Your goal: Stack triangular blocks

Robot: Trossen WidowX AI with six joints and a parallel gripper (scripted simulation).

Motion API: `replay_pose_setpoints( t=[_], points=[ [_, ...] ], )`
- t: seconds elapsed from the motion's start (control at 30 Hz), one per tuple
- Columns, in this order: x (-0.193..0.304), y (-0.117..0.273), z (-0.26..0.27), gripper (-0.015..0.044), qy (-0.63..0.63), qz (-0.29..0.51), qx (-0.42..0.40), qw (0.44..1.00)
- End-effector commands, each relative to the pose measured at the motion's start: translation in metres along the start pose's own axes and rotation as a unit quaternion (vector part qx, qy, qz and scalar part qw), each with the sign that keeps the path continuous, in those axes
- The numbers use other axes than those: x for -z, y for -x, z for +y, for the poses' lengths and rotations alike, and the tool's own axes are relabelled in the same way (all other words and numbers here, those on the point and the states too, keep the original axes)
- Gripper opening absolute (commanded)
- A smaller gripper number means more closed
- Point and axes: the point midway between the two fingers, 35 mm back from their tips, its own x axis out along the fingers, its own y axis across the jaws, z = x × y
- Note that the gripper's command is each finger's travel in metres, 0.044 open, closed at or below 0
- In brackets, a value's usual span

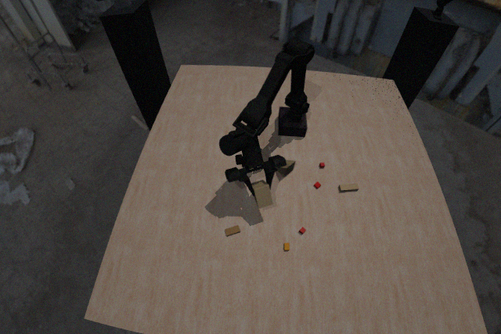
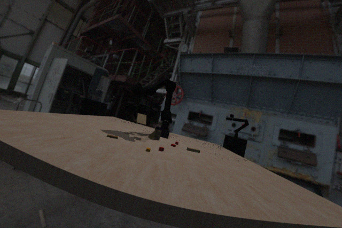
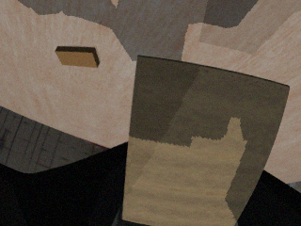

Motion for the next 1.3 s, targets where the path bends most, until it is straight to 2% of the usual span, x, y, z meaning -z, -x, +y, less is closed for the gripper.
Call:
replay_pose_setpoints(
  t=[0.0,0.13,0.63,1.27],
  points=[
    [0.005,0.005,-0.001,0.0,0.002,0.001,0.001,1.0],
    [0.002,0.002,0.0,0.0,0.01,-0.003,0.0,1.0],
    [0.006,-0.004,0.003,0.0,0.237,-0.05,0.015,0.97],
    [0.01,-0.011,0.006,0.0,0.508,-0.098,0.065,0.853]
  ],
)
